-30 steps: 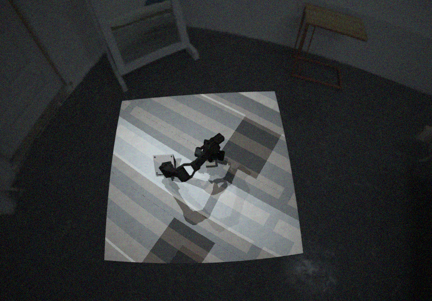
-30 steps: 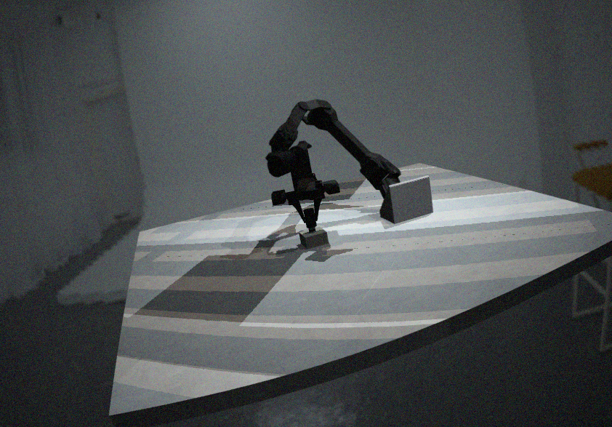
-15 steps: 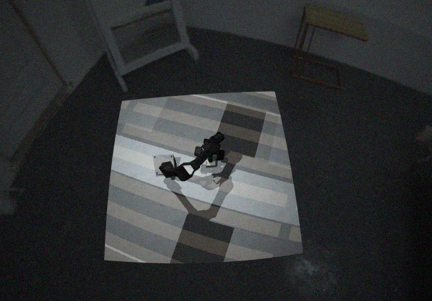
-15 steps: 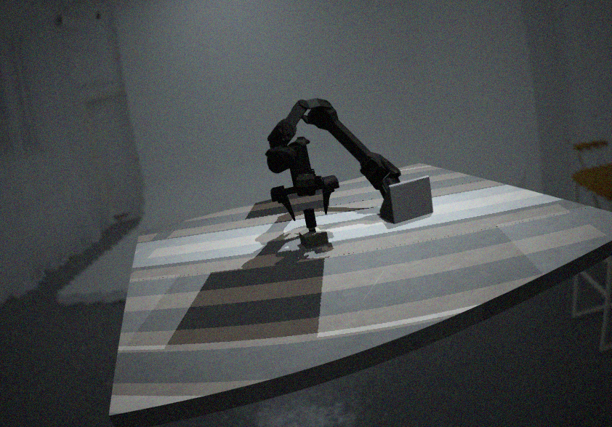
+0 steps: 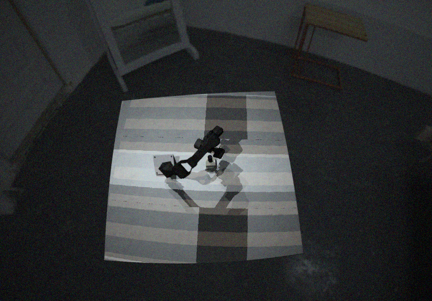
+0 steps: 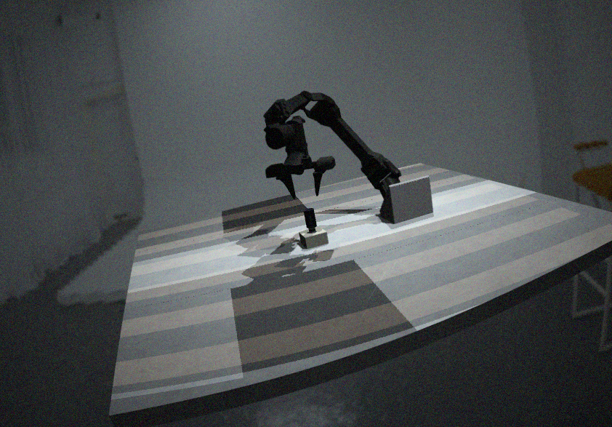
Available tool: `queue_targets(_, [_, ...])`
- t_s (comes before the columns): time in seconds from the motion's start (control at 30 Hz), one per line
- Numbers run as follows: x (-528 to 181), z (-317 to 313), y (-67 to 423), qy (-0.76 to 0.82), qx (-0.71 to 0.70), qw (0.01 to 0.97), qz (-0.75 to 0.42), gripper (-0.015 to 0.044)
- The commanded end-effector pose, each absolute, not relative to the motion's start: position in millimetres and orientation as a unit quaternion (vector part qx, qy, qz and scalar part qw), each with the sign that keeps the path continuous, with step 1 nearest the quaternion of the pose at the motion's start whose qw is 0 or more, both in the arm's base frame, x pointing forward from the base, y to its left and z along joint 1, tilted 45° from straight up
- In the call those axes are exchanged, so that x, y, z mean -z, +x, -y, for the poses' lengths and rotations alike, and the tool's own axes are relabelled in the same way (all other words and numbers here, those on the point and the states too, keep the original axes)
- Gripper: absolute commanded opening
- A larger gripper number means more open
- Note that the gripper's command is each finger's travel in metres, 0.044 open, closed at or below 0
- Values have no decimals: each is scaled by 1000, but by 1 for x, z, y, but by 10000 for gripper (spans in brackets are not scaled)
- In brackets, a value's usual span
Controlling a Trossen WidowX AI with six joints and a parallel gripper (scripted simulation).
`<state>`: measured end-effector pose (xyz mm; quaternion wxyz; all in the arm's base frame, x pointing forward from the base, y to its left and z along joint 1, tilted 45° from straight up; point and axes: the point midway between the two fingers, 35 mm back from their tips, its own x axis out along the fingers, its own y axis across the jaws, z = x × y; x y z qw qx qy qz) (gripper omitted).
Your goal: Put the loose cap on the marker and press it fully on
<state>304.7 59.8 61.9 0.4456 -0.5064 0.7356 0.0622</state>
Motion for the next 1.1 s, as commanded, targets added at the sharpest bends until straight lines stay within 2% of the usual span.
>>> queue_targets(0.0, [-60, -59, 304, -398, 98, 544, -732, 204])
queue_targets(0.17, [-58, -57, 304, -256, 271, 624, -687, 72])
queue_targets(0.27, [-57, -56, 304, -212, 319, 640, -666, 0])
queue_targets(1.07, [-51, -51, 303, -212, 319, 640, -666, 0])
